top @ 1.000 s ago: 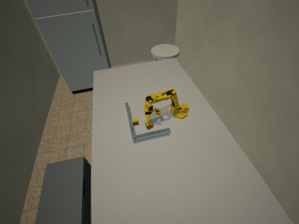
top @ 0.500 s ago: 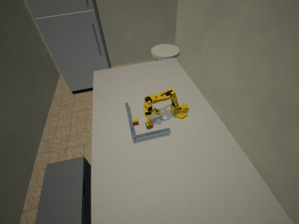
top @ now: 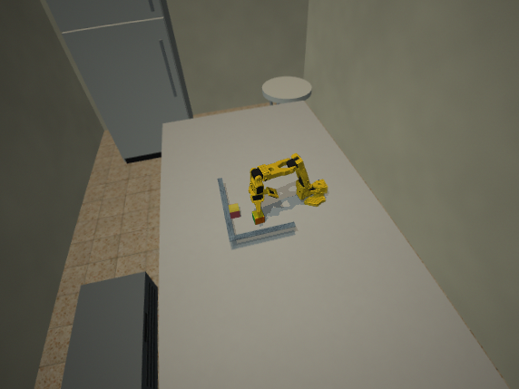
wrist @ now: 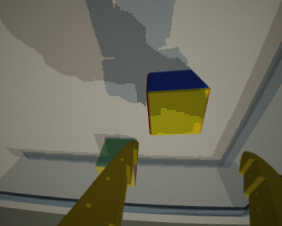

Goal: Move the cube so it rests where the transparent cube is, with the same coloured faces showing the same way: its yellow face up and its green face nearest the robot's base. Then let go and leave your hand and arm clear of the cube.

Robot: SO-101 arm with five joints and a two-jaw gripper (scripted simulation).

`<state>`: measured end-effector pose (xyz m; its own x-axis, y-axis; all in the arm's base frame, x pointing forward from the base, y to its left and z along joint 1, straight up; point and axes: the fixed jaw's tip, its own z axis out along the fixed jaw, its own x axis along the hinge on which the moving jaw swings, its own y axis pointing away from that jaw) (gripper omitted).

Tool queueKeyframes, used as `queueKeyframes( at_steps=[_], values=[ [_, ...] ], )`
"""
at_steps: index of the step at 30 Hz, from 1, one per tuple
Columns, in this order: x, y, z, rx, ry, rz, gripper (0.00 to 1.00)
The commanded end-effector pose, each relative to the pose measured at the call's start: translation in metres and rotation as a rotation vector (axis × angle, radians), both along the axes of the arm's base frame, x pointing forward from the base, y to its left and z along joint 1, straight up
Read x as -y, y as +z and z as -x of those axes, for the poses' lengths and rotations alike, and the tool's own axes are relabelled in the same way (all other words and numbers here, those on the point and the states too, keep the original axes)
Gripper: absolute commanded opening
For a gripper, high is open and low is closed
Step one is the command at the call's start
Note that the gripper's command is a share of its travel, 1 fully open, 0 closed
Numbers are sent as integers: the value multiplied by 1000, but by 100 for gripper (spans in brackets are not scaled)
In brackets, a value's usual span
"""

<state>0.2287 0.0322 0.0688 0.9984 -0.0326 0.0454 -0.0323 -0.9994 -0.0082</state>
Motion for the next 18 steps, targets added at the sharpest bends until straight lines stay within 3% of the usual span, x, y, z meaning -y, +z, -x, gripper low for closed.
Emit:
queueKeyframes(
  at_steps=[1, 18],
  values=[
    [0, 10, -5, 47, 16, -8, 35],
    [0, 9, -5, 28, 61, -2, 35]
  ],
)
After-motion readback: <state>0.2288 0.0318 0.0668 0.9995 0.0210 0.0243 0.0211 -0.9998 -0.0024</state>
